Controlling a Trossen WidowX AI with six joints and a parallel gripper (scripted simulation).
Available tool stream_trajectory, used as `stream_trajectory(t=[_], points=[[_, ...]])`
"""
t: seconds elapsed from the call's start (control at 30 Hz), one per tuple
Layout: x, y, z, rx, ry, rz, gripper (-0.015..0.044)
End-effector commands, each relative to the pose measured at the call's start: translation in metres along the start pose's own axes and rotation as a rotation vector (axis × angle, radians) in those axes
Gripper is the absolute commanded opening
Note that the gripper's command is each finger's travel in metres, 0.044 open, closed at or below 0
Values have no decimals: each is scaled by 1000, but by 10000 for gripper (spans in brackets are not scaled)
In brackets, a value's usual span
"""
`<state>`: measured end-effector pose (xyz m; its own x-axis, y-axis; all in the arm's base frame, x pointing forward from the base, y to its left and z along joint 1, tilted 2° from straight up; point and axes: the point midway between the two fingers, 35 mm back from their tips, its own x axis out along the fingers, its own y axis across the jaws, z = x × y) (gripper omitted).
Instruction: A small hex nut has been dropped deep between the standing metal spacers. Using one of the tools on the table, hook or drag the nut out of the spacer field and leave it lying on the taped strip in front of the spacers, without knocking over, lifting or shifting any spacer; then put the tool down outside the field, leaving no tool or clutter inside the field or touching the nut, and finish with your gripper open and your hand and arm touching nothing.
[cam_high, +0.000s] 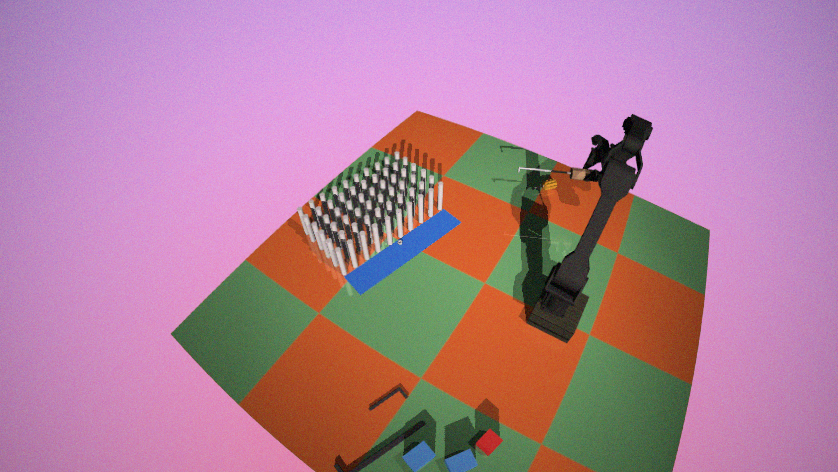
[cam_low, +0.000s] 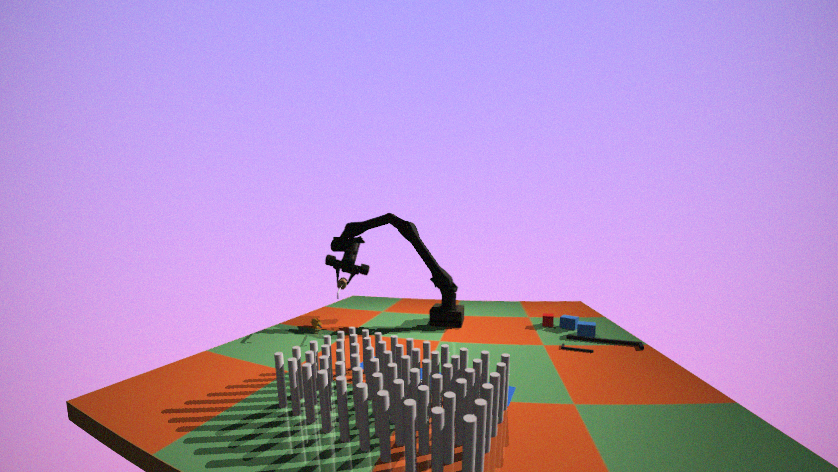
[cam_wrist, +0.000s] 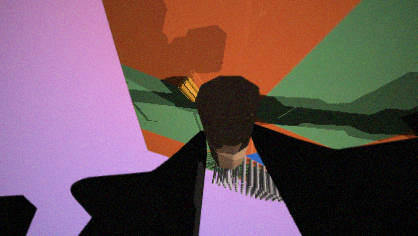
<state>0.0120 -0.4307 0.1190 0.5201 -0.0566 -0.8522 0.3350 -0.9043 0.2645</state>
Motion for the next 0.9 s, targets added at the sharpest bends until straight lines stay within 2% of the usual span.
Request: stream_trajectory(t=[0.0,0.87], points=[[4,-1,1,6,7,1,0],[24,-5,14,5,7,1,0]])
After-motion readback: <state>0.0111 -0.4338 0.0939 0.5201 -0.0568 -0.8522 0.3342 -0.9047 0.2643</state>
